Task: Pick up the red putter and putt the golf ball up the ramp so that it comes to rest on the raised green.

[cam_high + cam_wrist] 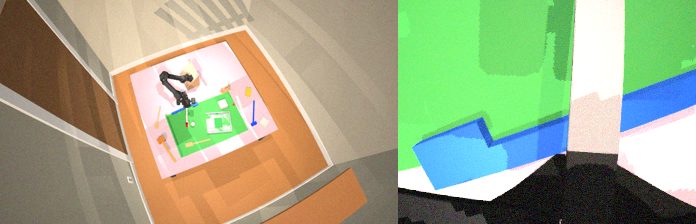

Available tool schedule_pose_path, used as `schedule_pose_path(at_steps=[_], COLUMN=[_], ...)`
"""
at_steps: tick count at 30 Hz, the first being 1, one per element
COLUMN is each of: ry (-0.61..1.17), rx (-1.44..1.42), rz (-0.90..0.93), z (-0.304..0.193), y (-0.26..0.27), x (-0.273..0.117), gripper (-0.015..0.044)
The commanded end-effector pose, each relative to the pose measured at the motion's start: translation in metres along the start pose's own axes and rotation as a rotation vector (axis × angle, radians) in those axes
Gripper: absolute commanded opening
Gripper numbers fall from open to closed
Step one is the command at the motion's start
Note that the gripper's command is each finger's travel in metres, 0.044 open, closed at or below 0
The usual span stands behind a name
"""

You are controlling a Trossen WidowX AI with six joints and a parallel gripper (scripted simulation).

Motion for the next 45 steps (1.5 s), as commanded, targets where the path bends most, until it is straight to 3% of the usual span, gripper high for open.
schedule_pose_path(at_steps=[1, 28, 38, 45], ry=[-0.002, 0.006, 0.002, 0.000], rx=[-0.006, -0.007, -0.005, -0.005], rz=[-0.003, -0.010, 0.004, 0.003], z=[-0.001, 0.002, -0.008, -0.011], y=[0.000, -0.024, 0.100, 0.108], x=[0.005, 0.007, 0.006, 0.000], gripper=[0.0000, 0.0000, 0.0000, 0.0000])
Point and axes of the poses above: the point midway between the two fingers, 35 mm back from their tips, its own x axis out along the fingers, its own y axis across the jaws, z = x × y, the point moved 10 cm from there along -x, back along the fingers, and after that the axes turned 4 degrees about x, right-handed, at the moved point
